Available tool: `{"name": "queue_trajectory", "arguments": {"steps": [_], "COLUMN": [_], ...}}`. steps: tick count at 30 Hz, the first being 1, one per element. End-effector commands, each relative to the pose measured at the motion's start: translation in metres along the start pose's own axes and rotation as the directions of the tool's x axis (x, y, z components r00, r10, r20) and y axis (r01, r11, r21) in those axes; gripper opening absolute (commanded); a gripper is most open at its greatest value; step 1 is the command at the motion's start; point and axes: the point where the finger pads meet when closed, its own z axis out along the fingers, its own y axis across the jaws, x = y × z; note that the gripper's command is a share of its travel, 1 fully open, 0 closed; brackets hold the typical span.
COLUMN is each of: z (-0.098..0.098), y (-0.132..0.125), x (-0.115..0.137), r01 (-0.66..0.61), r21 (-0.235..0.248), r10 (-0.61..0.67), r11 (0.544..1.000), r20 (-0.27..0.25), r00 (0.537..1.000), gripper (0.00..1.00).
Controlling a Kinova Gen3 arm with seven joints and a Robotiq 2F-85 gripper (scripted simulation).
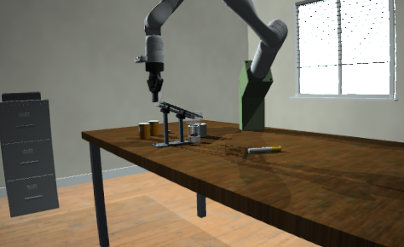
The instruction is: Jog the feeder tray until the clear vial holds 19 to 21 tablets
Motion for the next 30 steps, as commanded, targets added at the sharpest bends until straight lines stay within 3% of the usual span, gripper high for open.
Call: {"name": "queue_trajectory", "arguments": {"steps": [1,8,17,30], "z": [0.003,0.001,-0.012,-0.012], "y": [0.000,0.000,0.000,0.000], "x": [-0.015,-0.010,0.023,0.022], "r01": [-0.004,-0.004,-0.004,-0.004], "r21": [0.004,0.004,0.004,0.004], "r10": [0.004,0.004,0.004,0.004], "r11": [1.000,1.000,1.000,1.000], "r20": [0.017,0.017,0.017,0.017], "r00": [1.000,1.000,1.000,1.000], "gripper": [0.00,0.00,0.00,0.00]}}
